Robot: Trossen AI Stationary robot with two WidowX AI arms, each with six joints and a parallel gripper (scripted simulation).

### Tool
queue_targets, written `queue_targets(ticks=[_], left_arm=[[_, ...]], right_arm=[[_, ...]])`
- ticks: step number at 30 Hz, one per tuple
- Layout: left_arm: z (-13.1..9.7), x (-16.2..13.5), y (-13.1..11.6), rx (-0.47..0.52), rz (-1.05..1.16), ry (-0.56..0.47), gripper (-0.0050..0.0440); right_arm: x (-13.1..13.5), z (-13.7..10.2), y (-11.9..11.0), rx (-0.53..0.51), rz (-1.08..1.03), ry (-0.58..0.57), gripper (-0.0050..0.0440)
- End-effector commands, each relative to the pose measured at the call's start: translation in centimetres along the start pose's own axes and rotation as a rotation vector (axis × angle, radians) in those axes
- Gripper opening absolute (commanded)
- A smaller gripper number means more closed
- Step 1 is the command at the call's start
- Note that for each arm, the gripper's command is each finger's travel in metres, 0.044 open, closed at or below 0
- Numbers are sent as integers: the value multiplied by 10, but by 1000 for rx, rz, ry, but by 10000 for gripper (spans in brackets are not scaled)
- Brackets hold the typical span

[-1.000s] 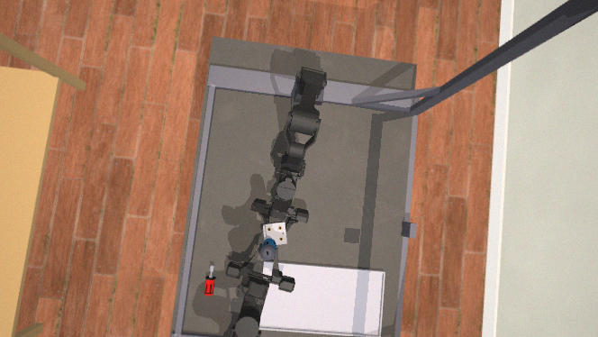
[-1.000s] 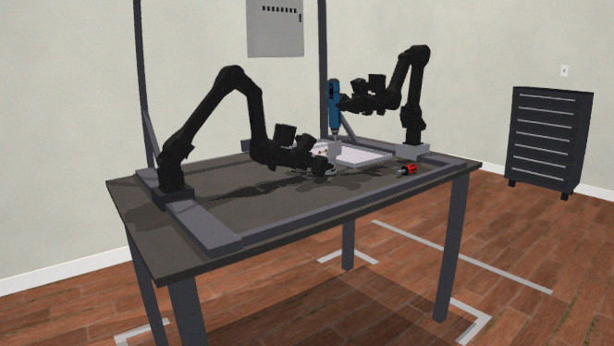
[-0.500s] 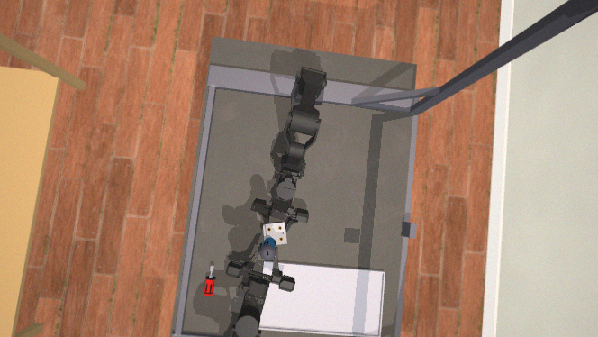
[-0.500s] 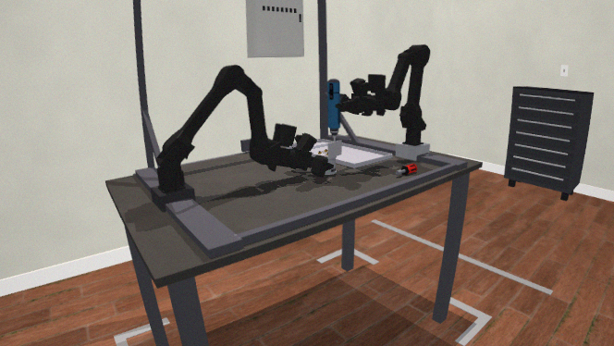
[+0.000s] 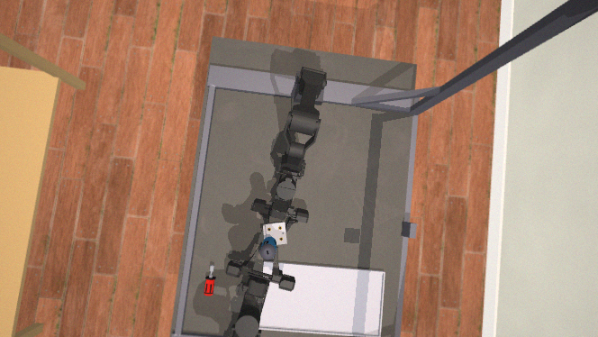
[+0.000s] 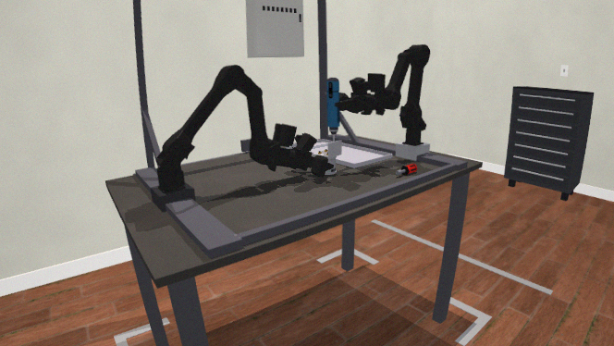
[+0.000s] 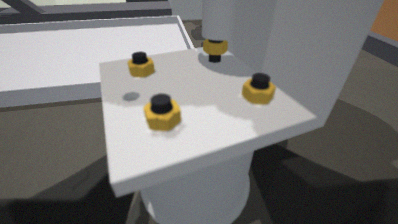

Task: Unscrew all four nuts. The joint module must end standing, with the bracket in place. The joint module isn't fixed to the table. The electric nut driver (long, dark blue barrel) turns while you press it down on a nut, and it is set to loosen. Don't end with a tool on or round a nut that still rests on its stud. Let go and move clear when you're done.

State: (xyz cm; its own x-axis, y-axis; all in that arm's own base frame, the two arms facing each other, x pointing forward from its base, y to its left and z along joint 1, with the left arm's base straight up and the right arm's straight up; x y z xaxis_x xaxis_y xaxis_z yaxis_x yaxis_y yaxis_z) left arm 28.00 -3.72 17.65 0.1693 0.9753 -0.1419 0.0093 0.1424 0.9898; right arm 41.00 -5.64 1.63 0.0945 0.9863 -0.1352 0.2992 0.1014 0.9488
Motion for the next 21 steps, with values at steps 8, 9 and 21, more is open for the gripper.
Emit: queue_targets(ticks=[8, 9, 21], left_arm=[[4, -5, 38, -67, 0, -7, 161], [4, -6, 45, -67, 0, -7, 161], [0, -14, 90, -58, 0, -6, 161]], right_arm=[[-2, 1, 14, -40, 2, -6, 240], [-2, 1, 14, -40, 2, -6, 240], [-2, 1, 14, -40, 2, -6, 240]])
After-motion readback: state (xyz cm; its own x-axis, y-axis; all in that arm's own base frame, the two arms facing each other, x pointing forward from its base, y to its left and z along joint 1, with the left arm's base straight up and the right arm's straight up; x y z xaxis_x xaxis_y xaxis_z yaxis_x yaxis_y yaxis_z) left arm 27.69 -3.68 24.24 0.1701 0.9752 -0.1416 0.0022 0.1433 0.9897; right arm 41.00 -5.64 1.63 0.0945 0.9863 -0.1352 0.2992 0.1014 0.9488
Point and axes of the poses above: on each arm, the point midway between the two fingers, 35 mm back from their tips, its own z axis out along the fingers, its own x axis across the jaws, y = z × x, the point moved 8 cm from there along -z, back along the fingers, and after that the axes turned 8 degrees about -z, right-handed, at the moved point
